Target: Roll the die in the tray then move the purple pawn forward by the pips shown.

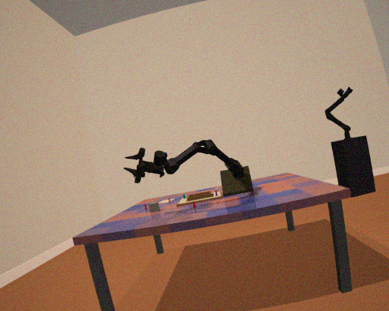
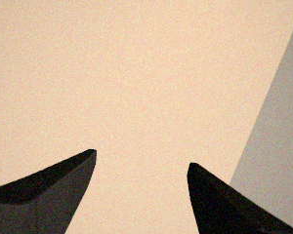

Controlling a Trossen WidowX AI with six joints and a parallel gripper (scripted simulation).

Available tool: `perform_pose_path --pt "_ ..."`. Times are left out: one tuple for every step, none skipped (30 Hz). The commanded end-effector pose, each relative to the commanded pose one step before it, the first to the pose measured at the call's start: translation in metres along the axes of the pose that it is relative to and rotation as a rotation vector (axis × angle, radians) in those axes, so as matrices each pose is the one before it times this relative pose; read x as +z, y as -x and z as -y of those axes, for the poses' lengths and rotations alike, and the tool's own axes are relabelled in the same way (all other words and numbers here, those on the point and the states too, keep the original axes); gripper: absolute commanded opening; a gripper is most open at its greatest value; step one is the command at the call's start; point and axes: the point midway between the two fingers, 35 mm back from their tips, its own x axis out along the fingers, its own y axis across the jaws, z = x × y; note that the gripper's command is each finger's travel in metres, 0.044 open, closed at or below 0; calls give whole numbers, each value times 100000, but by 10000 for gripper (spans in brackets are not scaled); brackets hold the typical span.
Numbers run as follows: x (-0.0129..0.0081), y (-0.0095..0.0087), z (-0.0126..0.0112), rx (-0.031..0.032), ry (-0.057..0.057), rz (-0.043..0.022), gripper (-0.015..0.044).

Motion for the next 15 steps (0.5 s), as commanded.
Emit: perform_pose_path --pt "-5990 -822 -4424 13623 11778 -7465 275" --pt "-1215 -300 -844 2748 2146 -1694 275" --pt "-1249 -265 -817 2779 1441 -1880 275" --pt "-1247 -267 -809 2779 1339 -1902 275" --pt "-1248 -271 -804 2788 1243 -1928 275" --pt "-1245 -273 -795 2786 1144 -1944 275" --pt "-1243 -275 -788 2789 1047 -1960 275" --pt "-1246 -278 -785 2804 956 -1983 275" --pt "-1251 -282 -782 2822 866 -2007 275" --pt "-1120 -257 -696 2537 697 -1810 275" --pt "-865 -203 -535 1966 488 -1407 275" --pt "-626 -158 -392 1438 415 -1008 275" --pt "-827 -250 -518 1863 881 -1299 275" --pt "-1335 -396 -837 3032 1334 -2088 275" --pt "-1534 -454 -967 3531 1403 -2386 275"
